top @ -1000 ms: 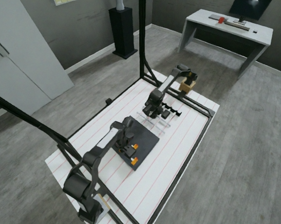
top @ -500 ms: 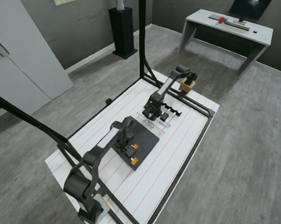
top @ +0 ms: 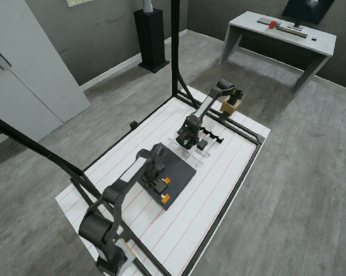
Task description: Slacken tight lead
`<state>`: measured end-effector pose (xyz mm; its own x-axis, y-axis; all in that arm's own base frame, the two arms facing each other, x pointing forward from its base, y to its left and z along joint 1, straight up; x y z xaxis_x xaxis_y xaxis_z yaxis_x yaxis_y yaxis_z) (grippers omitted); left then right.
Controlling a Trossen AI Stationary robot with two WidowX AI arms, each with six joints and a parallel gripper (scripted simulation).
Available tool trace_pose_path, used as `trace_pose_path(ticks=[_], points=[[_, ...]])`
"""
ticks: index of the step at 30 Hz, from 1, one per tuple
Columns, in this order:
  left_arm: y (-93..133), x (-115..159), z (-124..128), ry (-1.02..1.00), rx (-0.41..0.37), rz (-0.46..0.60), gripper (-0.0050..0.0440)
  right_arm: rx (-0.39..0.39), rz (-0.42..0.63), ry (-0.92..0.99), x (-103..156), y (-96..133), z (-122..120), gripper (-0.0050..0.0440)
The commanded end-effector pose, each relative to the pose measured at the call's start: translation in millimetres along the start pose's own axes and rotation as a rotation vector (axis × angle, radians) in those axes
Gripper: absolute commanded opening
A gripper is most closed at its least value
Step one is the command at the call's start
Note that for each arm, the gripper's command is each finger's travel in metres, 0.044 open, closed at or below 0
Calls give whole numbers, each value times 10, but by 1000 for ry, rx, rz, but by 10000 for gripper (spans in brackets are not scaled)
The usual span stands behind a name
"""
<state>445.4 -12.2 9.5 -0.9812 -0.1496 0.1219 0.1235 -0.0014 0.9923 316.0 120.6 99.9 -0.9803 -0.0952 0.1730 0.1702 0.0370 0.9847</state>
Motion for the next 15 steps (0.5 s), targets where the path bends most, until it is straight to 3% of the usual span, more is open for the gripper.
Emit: trace_pose_path(ticks=[1, 15], points=[[59, 30, 5, 0, 1, -5, -50, -8, -38, 2, 16, 197, 2, -50], [109, -23, -4, 0, 5, -29, -50, -9, -32, 1, -20, 20, 5, -50]])
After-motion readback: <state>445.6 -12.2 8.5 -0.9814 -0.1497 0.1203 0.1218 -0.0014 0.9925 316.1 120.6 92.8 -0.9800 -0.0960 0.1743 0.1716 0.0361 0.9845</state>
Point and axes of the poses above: on each arm, the point midway between the two fingers, 35 mm back from their tips, its own y axis back along the fingers, its own z axis across the jaws, x = y × z, the point moved 5 cm from there along y, back along the fingers, and after that the axes turned 5 degrees about y, right-handed, at the moved point
